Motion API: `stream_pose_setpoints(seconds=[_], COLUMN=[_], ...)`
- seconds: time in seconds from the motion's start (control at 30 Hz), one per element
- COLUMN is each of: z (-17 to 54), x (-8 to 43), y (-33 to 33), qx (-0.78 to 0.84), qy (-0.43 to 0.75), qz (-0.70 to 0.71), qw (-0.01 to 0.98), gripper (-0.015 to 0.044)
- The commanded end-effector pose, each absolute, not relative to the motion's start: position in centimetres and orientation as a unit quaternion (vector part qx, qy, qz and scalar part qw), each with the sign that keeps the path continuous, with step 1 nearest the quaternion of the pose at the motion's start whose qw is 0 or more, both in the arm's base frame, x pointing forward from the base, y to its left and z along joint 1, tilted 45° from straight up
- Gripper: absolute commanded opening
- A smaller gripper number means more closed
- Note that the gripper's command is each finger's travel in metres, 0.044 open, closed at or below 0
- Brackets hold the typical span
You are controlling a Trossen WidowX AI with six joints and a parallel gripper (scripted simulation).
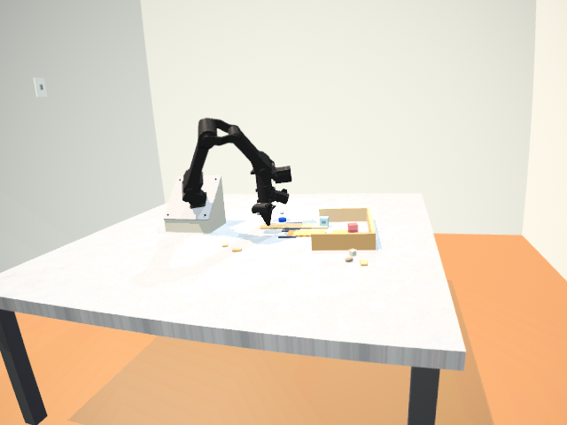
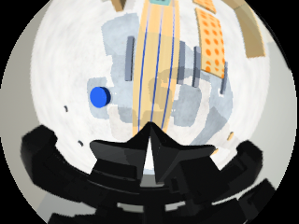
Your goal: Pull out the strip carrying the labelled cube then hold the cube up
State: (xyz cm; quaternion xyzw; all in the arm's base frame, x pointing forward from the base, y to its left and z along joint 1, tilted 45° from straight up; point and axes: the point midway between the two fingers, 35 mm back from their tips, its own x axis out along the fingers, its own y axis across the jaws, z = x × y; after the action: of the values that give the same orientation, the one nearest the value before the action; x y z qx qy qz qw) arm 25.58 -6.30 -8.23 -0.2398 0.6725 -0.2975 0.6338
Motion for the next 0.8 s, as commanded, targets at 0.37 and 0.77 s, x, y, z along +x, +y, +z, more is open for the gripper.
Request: stream_pose_setpoints(seconds=[0.37, 0.77], z=[-8.4, -8.2], x=[22.3, 20.6], y=[-6.4, -6.2], qx=[-0.239, -0.239], qy=[0.683, 0.683], qz=[-0.298, -0.298], qw=[0.623, 0.623], gripper=[0.0, 0.0])
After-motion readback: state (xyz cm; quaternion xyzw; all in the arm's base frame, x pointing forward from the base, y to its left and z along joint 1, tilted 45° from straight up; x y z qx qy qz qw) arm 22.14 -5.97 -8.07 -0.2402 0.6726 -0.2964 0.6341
